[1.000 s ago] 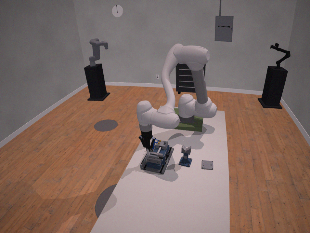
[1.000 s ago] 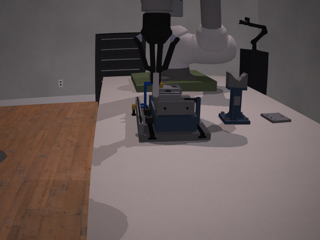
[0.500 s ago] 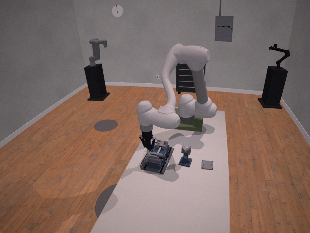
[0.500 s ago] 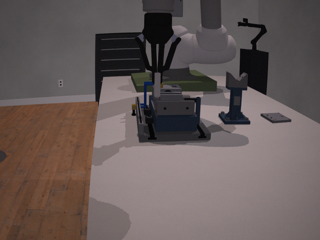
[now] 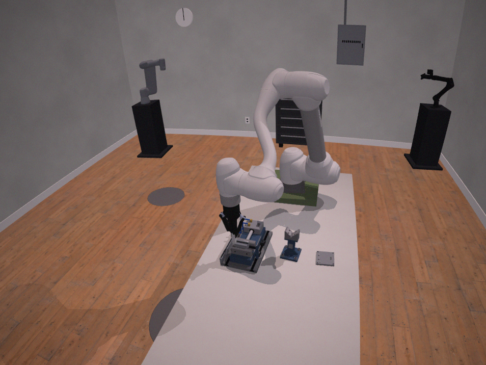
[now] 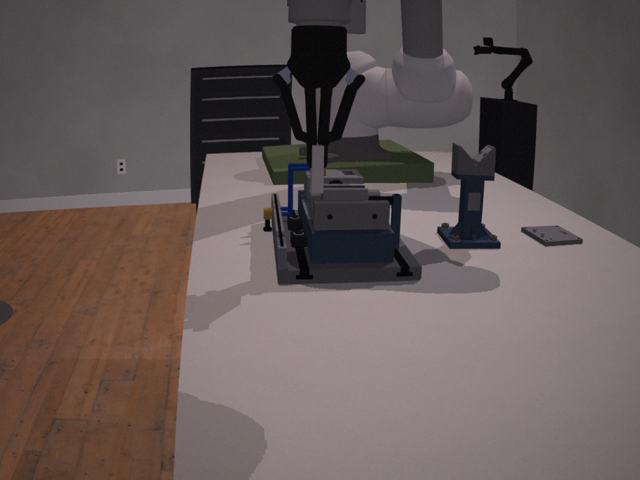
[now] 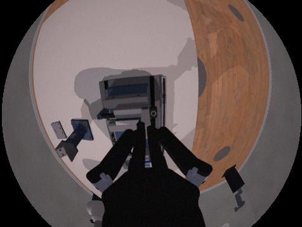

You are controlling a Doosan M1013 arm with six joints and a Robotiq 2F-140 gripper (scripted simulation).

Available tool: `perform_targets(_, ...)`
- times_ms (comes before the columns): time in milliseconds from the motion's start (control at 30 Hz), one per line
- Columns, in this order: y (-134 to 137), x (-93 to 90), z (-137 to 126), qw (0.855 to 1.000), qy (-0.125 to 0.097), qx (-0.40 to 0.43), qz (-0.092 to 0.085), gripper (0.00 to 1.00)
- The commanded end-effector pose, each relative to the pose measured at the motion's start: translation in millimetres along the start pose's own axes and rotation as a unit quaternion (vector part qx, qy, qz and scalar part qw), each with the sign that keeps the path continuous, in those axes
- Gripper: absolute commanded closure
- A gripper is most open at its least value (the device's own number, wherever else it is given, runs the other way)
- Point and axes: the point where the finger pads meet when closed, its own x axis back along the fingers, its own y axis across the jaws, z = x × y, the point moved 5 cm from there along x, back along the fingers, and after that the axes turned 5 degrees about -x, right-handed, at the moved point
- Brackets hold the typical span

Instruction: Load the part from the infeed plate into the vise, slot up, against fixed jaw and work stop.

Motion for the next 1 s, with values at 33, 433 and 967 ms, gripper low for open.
perform_targets(33, -1.2, 0.1, -0.1, 1.0, 0.0, 0.0, 0.0, 1.0)
perform_targets(433, -3.7, 0.1, -0.3, 1.0, 0.0, 0.0, 0.0, 1.0)
perform_targets(967, -6.4, 0.1, -0.6, 1.0, 0.0, 0.0, 0.0, 1.0)
